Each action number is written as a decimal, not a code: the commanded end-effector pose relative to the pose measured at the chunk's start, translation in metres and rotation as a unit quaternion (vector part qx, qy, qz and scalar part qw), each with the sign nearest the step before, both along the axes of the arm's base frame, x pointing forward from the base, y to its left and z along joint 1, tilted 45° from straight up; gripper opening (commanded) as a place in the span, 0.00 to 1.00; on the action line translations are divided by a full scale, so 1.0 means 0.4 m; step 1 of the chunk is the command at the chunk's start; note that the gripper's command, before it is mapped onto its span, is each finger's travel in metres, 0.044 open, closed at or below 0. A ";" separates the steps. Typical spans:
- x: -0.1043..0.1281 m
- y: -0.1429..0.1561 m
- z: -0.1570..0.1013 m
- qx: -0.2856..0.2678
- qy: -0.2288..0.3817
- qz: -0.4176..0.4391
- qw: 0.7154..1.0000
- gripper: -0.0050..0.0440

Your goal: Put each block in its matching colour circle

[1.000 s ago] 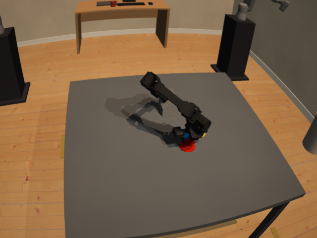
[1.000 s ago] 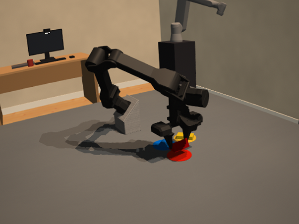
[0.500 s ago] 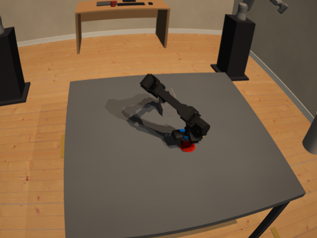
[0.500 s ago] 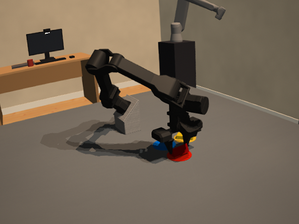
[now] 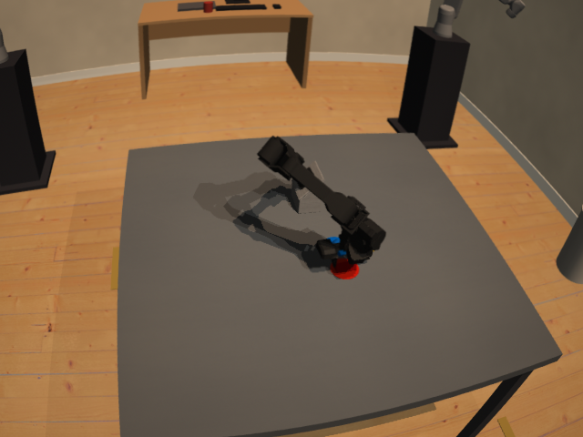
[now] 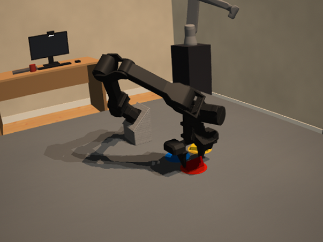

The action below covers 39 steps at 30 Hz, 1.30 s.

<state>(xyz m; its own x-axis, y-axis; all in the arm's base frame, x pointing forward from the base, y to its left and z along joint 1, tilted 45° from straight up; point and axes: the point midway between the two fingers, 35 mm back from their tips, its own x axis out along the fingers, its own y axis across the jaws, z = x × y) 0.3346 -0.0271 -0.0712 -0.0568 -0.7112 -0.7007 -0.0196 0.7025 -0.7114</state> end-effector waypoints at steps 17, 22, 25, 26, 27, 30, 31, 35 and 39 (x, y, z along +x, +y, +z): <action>0.025 0.015 0.028 0.005 -0.021 0.001 1.000 0.84; 0.049 0.118 0.113 0.014 -0.031 0.002 0.999 0.84; 0.041 0.136 0.137 0.012 -0.022 0.002 1.000 0.84; 0.054 0.168 0.157 0.019 -0.039 0.002 0.999 0.84; 0.049 0.175 0.168 0.017 -0.034 0.002 0.999 0.84; 0.033 0.199 0.194 0.010 -0.018 0.002 1.000 0.84; 0.029 0.206 0.205 0.008 -0.014 0.002 1.000 0.84; 0.027 0.212 0.212 0.008 -0.014 0.002 1.000 0.84; 0.028 0.208 0.212 0.007 -0.015 0.001 1.000 0.84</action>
<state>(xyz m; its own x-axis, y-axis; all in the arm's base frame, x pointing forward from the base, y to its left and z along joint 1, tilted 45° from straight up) 0.3422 0.0540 0.0061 -0.0426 -0.7076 -0.7053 -0.0226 0.7065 -0.7074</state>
